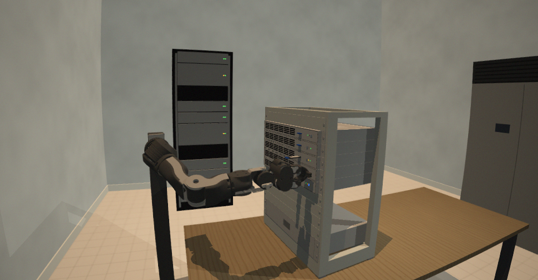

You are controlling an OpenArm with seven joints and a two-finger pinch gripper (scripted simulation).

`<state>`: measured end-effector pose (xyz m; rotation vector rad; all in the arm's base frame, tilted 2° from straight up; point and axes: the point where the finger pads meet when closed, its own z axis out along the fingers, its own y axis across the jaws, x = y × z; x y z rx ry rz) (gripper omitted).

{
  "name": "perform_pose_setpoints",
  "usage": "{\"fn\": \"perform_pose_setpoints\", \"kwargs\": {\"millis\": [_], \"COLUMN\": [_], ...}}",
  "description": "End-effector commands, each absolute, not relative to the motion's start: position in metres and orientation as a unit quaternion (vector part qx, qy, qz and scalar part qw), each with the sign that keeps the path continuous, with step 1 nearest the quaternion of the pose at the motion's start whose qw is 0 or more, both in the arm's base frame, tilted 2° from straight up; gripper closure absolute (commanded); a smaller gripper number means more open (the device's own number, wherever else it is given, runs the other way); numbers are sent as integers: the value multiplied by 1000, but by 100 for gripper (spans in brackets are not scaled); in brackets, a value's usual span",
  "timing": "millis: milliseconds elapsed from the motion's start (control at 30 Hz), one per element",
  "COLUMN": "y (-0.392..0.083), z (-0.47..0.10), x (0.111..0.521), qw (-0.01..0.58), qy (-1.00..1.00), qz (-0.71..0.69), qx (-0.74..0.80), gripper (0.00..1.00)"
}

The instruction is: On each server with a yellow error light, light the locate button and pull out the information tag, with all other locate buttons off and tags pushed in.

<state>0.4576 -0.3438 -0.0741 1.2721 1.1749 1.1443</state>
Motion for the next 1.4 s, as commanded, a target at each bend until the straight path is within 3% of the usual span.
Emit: {"fn": "perform_pose_setpoints", "kwargs": {"millis": [0, 1367], "y": [-342, -339], "z": [-75, -75], "x": [459, 460], "qw": [505, 505], "qy": [492, 492], "qz": [474, 475], "qx": [527, 526], "gripper": [100, 100]}}
